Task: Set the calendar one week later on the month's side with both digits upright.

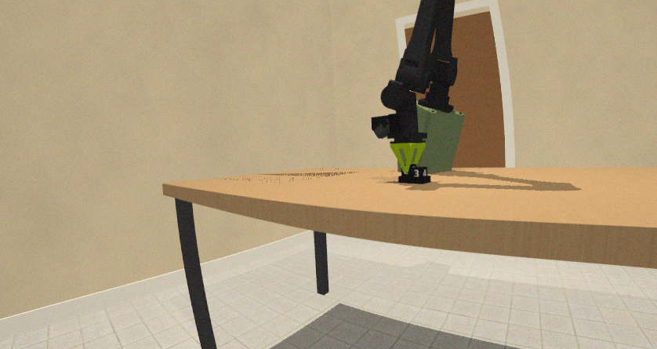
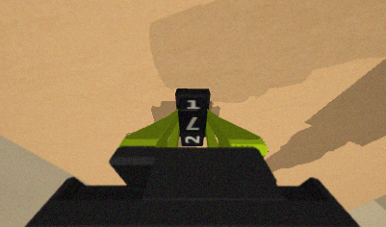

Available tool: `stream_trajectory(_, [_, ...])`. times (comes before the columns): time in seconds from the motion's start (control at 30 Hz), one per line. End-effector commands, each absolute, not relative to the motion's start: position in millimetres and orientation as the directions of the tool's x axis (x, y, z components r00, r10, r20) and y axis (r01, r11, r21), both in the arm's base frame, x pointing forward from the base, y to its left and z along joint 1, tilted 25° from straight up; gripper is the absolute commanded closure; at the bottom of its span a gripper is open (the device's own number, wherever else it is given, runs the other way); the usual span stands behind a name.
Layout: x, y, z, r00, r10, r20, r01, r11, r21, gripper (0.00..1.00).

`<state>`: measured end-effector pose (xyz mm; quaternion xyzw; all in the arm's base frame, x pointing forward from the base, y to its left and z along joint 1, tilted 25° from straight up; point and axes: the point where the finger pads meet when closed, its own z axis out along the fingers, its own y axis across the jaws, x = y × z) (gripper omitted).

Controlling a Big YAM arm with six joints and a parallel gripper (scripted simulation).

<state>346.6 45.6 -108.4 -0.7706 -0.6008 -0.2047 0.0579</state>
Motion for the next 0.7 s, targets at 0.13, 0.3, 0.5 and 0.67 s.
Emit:
stream_trajectory(0.13, [354.0, 50.7, -112.6, 0.189, 0.904, 0.384, 0.949, -0.268, 0.164, 0.75])
stream_trajectory(0.3, [353.1, 51.3, -114.6, 0.189, 0.904, 0.384, 0.950, -0.268, 0.162, 0.75])
stream_trajectory(0.5, [353.1, 51.6, -115.5, 0.189, 0.904, 0.383, 0.950, -0.267, 0.160, 0.75])
stream_trajectory(0.67, [353.4, 51.7, -115.5, 0.189, 0.904, 0.383, 0.950, -0.266, 0.160, 0.75])
